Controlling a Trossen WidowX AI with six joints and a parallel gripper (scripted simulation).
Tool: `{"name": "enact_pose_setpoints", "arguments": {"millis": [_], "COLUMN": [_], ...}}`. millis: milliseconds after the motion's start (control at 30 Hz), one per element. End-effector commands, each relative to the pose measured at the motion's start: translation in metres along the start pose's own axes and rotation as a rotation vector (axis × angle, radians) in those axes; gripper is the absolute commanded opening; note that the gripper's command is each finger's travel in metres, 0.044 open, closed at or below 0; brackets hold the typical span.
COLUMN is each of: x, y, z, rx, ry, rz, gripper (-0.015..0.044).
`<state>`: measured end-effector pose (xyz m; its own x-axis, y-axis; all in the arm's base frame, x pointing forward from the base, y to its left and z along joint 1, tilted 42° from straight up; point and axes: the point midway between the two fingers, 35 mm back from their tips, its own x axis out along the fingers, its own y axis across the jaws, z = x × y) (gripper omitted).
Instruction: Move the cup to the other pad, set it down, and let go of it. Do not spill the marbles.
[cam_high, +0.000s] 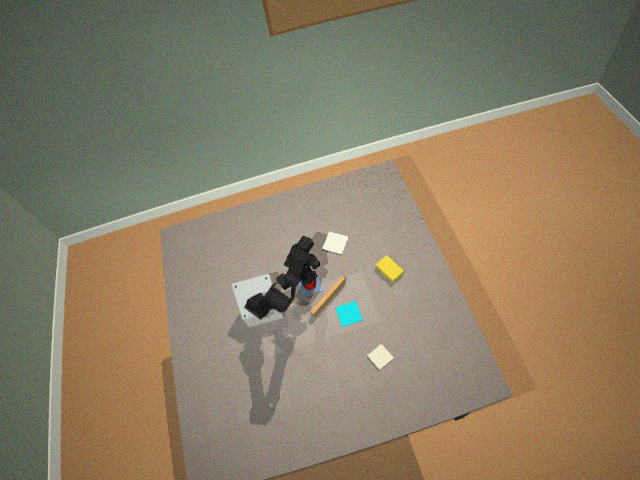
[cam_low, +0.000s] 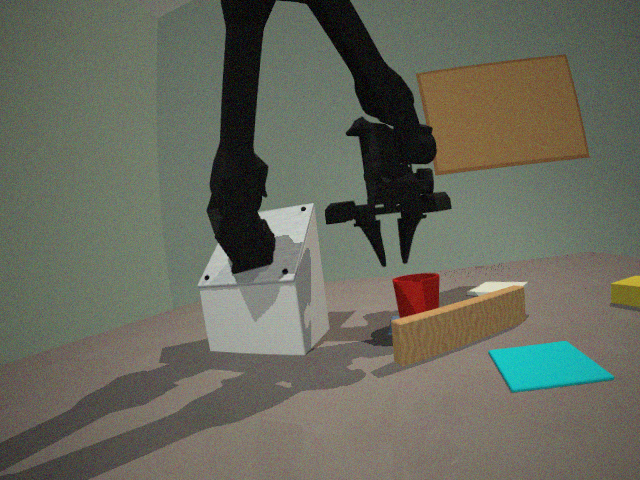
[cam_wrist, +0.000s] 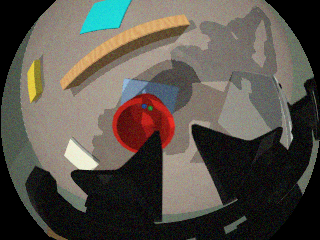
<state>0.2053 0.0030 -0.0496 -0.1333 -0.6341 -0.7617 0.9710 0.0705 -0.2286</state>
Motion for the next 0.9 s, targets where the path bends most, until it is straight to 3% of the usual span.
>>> {"name": "enact_pose_setpoints", "arguments": {"millis": [0, 867], "x": [0.0, 0.04], "y": [0.002, 0.004], "z": [0.0, 0.0], "rx": [0.017, 0.016], "ry": [-0.016, -0.016], "rz": [-0.003, -0.002], "gripper": [0.0148, 0.0148]}}
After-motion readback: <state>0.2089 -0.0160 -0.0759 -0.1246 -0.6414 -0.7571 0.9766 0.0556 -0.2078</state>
